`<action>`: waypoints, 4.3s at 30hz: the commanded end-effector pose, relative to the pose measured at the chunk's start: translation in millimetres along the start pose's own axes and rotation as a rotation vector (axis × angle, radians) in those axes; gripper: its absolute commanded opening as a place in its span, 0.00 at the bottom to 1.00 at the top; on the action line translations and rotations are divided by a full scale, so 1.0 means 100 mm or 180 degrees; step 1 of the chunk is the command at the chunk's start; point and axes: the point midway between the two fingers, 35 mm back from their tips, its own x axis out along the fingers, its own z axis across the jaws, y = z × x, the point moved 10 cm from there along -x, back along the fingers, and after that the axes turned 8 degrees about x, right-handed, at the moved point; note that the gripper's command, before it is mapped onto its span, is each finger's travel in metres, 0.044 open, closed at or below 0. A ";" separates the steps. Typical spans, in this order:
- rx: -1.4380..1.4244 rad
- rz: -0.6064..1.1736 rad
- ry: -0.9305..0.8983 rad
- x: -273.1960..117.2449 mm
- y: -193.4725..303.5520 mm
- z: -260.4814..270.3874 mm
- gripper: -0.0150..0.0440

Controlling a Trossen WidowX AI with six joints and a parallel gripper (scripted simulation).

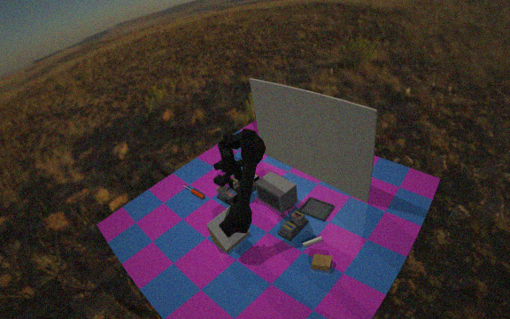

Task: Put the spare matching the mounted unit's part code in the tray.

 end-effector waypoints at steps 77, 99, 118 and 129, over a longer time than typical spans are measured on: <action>0.0094 -0.0088 0.0045 -1.21 3.43 -1.51 0.25; -0.0024 0.0106 0.0048 -1.08 3.95 -1.46 0.25; -0.0023 0.0093 0.0041 -0.93 3.96 -1.48 0.25; -0.0022 0.0088 0.0038 -0.84 3.96 -1.49 0.25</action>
